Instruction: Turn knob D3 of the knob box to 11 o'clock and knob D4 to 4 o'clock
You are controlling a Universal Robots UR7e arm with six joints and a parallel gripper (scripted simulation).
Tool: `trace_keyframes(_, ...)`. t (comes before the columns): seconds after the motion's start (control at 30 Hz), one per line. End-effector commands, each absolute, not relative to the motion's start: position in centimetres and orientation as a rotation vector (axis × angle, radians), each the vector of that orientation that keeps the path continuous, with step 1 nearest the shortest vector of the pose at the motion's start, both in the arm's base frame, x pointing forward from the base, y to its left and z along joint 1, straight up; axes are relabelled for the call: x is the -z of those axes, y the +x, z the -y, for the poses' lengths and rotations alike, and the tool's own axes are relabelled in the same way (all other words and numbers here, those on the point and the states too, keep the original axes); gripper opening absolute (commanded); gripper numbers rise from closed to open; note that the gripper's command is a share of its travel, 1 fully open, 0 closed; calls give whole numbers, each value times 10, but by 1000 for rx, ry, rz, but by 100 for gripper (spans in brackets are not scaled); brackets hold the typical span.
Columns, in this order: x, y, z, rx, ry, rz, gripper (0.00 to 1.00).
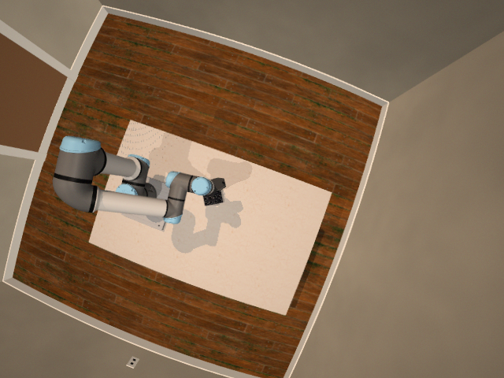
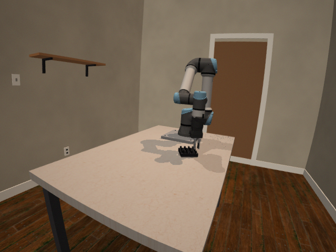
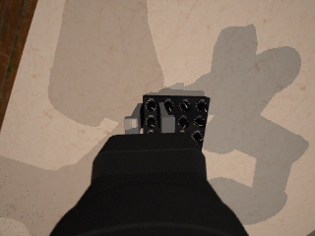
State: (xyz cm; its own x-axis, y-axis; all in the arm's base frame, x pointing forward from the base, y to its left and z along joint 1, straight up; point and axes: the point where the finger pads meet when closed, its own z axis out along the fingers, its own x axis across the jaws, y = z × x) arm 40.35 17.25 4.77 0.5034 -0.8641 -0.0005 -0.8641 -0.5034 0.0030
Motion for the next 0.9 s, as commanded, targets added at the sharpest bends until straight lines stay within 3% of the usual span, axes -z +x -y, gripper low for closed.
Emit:
trace_keyframes(0.0, -42, 403, -172, 4, 2721, 1566, 46)
trace_keyframes(0.87, -39, 404, -172, 1, 2722, 1567, 46)
